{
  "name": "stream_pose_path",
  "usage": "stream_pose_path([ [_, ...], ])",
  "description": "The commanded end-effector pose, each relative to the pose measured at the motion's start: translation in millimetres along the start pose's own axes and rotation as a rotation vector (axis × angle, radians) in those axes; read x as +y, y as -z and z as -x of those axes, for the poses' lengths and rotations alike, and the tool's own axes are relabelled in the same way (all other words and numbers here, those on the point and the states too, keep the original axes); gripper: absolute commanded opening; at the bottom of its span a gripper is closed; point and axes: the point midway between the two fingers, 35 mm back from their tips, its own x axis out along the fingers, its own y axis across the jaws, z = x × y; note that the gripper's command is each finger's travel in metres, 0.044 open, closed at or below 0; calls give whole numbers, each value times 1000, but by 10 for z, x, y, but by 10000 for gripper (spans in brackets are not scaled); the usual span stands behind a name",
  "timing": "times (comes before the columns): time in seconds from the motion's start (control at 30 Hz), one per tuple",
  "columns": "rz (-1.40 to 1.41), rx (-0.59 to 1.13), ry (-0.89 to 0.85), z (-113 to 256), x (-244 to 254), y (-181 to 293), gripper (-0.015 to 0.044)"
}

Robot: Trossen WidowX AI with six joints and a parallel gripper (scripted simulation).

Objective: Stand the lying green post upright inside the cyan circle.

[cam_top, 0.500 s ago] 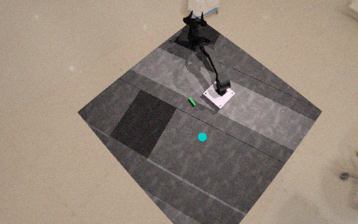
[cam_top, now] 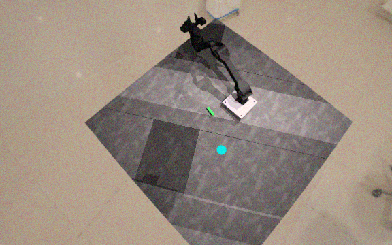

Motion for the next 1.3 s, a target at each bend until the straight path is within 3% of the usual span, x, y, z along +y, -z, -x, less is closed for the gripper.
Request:
stream_pose_path([
  [0.0,110,16,-165,250,410,-332,233],
  [0.3,358,-24,-540,1131,1148,-1105,233],
  [0.63,650,-156,-942,2470,1509,-1708,233],
  [0.93,921,-344,-1281,3786,1366,-1958,233],
  [1.27,1226,-620,-1622,5108,723,-1898,233],
])
